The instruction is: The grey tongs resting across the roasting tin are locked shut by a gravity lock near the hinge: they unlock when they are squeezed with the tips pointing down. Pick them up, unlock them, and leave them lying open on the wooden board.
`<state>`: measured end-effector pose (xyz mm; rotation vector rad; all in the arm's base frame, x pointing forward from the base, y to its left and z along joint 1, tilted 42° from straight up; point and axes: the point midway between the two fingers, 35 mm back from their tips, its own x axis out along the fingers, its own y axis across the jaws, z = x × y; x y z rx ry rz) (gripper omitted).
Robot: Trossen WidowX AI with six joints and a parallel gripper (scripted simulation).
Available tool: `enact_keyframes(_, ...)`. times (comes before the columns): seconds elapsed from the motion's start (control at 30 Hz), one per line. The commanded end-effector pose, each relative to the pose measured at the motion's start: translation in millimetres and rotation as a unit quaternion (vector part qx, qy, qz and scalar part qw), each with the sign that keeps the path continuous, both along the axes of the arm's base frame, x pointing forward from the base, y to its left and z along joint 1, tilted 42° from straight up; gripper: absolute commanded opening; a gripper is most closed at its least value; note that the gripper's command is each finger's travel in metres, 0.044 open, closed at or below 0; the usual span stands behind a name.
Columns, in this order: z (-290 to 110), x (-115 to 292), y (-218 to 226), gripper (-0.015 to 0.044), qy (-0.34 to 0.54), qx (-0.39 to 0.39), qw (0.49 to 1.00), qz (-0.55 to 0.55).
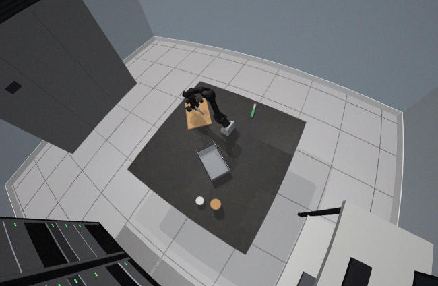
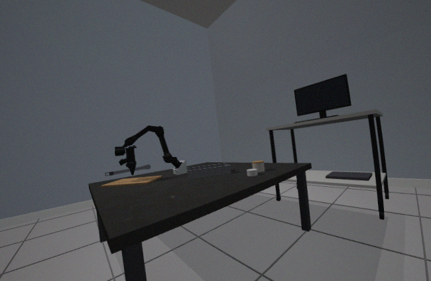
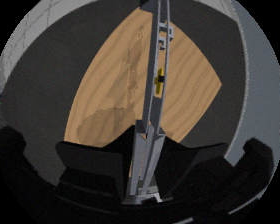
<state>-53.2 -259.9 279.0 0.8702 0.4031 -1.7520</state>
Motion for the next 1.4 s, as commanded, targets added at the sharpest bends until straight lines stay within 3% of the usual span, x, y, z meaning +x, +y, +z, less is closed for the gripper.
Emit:
enact_keyframes(0.0,-4,0,-4,-0.0150,-0.002,-0.002,1.000,0.001)
enact_keyframes(0.3,-10,-1,-7,-0.0150,-0.002,-0.002,1.000,0.001)
enact_keyframes(1.03,-11,-1,-6,0.0427,0.000,0.001,1.000,0.000)
enact_keyframes(1.37,-5,-17,0,0.0440,0.004,0.010,1.000,0.000)
